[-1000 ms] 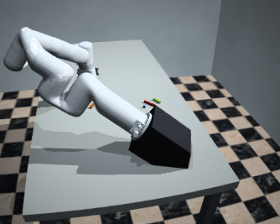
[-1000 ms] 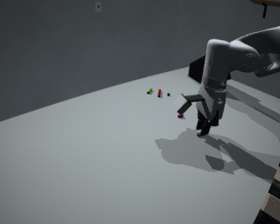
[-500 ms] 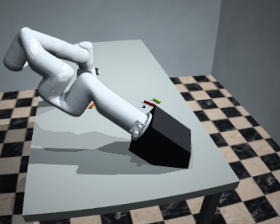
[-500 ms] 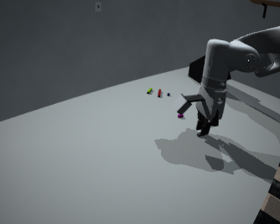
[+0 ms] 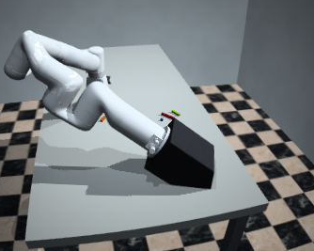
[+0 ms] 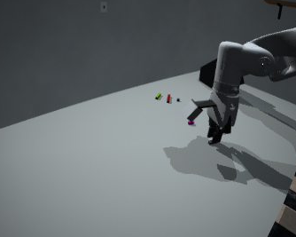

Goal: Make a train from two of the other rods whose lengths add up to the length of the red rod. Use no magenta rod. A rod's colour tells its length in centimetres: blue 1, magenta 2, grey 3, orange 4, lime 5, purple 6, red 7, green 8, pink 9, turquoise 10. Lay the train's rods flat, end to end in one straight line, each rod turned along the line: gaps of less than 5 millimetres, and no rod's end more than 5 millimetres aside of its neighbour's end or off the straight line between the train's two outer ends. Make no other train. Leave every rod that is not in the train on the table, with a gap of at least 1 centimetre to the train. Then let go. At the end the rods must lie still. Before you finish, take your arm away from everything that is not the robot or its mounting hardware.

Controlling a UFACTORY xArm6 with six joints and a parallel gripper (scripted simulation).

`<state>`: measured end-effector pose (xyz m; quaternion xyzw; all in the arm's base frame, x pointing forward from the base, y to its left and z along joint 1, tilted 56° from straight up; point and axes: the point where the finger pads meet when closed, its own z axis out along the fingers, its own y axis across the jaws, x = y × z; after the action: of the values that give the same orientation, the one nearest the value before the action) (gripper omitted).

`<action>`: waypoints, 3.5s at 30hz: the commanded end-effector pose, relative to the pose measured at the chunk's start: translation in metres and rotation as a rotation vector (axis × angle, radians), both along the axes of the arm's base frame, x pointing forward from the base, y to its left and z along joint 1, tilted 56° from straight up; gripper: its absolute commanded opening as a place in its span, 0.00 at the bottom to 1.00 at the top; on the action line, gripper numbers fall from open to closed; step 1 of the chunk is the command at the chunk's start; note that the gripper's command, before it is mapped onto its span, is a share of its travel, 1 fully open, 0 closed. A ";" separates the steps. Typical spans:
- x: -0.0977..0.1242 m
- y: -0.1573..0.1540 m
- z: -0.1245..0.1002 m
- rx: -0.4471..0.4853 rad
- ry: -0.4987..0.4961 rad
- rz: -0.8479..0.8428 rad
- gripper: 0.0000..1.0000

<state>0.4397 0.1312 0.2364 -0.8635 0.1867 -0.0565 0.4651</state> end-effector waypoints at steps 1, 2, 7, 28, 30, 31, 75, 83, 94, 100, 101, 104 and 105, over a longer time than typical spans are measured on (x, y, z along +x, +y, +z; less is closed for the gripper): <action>0.001 -0.001 0.001 0.000 -0.002 -0.001 0.24; 0.001 -0.001 0.001 0.000 -0.002 -0.001 0.24; 0.001 -0.001 0.001 0.000 -0.002 -0.001 0.24; 0.002 0.004 -0.003 0.000 -0.002 -0.001 0.24; 0.003 0.006 -0.004 0.000 -0.002 -0.001 0.24; 0.003 0.006 -0.004 0.000 -0.002 -0.001 0.24; 0.004 0.010 -0.007 0.000 -0.002 -0.001 0.24; 0.004 0.010 -0.007 0.000 -0.002 -0.001 0.04; 0.004 0.010 -0.007 0.000 -0.002 -0.001 0.04; 0.004 0.010 -0.007 0.000 -0.002 -0.001 0.04; 0.004 0.010 -0.007 0.000 -0.002 -0.001 0.04; 0.004 0.010 -0.007 0.000 -0.002 -0.001 0.04; 0.004 0.010 -0.007 0.000 -0.002 -0.001 0.04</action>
<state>0.4435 0.1422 0.2285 -0.8635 0.1867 -0.0566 0.4651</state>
